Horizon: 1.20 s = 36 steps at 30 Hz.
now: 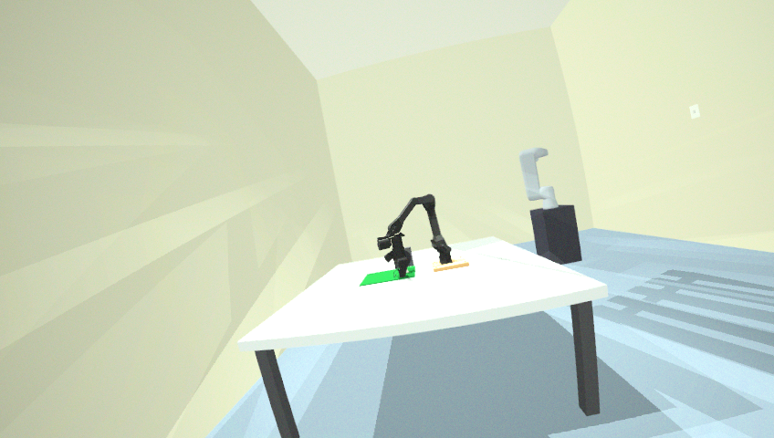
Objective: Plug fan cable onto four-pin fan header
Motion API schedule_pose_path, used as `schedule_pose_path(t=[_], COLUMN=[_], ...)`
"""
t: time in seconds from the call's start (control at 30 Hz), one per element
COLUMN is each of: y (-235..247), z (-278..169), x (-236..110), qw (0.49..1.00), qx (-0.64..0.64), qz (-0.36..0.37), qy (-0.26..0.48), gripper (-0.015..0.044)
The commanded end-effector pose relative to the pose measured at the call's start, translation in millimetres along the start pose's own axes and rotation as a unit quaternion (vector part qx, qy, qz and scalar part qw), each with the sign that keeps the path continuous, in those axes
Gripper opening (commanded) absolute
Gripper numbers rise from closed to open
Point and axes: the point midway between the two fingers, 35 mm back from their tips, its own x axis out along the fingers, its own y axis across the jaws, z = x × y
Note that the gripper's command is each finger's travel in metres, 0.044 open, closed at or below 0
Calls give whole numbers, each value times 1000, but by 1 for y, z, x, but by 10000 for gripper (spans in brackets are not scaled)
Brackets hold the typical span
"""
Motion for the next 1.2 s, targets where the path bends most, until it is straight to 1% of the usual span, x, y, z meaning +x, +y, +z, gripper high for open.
schedule_pose_path(t=[0.0,0.27,0.4,0.43,0.5,0.57,0.8,1.17], y=[0,0,0,0,0,0,-1,-11], z=[0,0,1,1,1,0,1,-2], x=[0,0,-3,-11,-39,-50,-49,-49], qw=[1000,1000,1000,1000,1000,1000,1000,981], qx=[0,0,0,0,-1,-2,10,196], qz=[0,0,0,1,3,3,3,3], qy=[0,0,0,0,0,0,0,0], gripper=[204,0,0,0,0,0,0,0])
